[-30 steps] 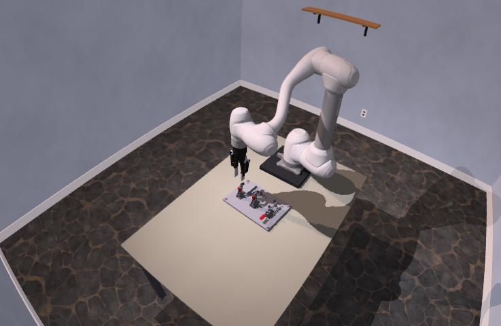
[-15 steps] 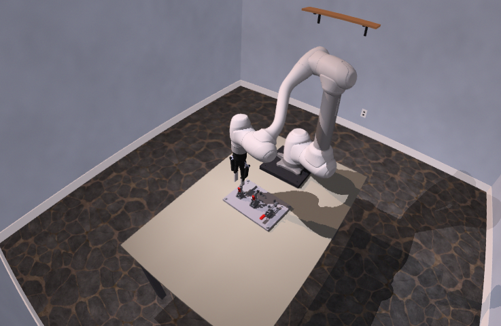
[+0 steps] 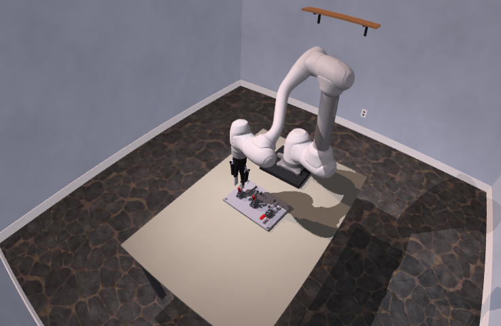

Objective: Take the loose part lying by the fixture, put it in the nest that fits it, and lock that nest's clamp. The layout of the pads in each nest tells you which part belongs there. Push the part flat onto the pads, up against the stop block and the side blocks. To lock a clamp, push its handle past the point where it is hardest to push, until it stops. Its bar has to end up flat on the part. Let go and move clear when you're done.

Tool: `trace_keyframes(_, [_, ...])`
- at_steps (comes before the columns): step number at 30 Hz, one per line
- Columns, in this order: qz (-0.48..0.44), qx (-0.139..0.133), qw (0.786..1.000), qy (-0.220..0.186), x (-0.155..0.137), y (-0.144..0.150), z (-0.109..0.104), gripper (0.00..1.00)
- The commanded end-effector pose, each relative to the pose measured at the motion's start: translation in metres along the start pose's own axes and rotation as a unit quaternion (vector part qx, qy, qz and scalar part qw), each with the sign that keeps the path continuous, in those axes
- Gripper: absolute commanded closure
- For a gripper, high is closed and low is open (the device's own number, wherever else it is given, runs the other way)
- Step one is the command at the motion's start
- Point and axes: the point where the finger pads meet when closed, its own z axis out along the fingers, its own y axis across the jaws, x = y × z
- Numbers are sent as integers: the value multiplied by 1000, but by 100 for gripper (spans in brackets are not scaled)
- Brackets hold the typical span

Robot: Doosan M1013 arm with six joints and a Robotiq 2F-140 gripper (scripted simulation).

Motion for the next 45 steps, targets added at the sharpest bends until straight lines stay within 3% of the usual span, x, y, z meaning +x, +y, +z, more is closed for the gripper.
trace_keyframes(1, [4, 2, 1000, 2, 1, -3, 5, 65])
trace_keyframes(33, [4, 2, 1000, 2, 1, -3, 7, 65])
trace_keyframes(45, [4, 2, 1000, 2, 2, -4, 29, 65])
